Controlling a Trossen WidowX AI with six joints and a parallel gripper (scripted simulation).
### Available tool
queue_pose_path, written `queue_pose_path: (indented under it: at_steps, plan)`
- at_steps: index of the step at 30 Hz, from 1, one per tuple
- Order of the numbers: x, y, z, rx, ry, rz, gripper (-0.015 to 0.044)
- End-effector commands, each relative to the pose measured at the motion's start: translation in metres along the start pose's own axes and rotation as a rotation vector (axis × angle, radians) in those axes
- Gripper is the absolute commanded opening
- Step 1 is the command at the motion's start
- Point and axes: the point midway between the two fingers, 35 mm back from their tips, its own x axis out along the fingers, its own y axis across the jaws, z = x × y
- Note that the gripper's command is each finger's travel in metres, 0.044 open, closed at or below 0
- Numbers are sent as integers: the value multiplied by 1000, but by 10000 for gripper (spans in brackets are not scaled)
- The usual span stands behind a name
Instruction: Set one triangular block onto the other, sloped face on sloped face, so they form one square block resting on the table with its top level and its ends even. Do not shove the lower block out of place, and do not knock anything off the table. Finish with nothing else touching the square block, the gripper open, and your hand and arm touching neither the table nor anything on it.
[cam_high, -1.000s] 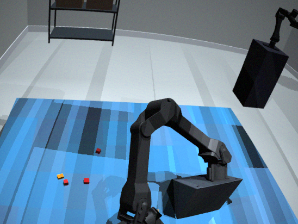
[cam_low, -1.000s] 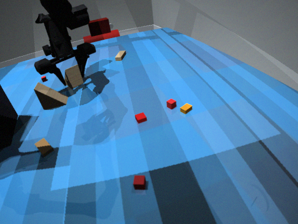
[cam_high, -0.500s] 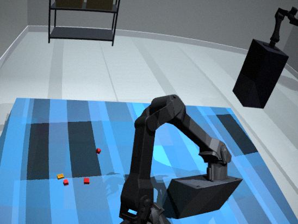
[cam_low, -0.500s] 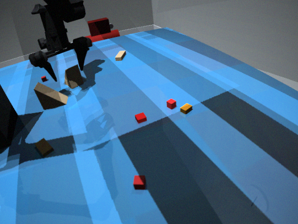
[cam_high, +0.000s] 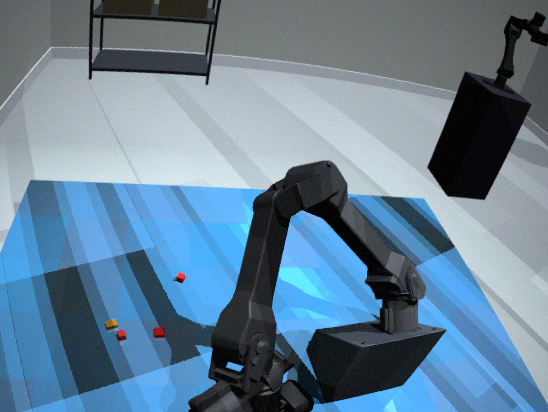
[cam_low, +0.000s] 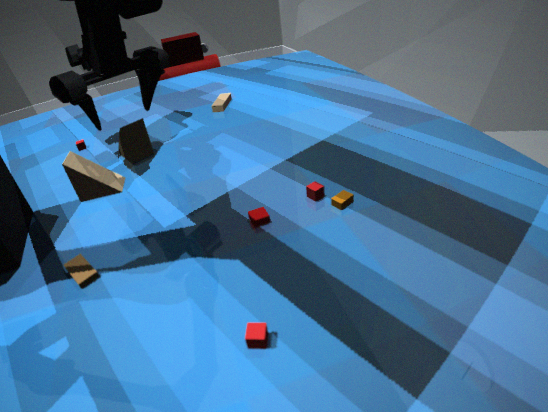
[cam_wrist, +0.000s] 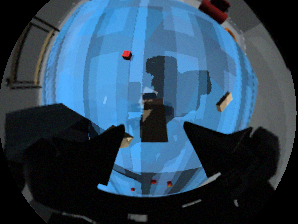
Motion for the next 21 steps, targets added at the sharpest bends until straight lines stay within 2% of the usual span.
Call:
queue_pose_path:
  at_steps: [1,4,6,21]
  plan:
    - [-5,-1,-35,26,-221,30,440]
    - [-14,3,-66,30,-450,3,440]
    - [-19,5,-80,34,-544,-28,440]
    - [-11,3,-77,35,-555,-33,440]
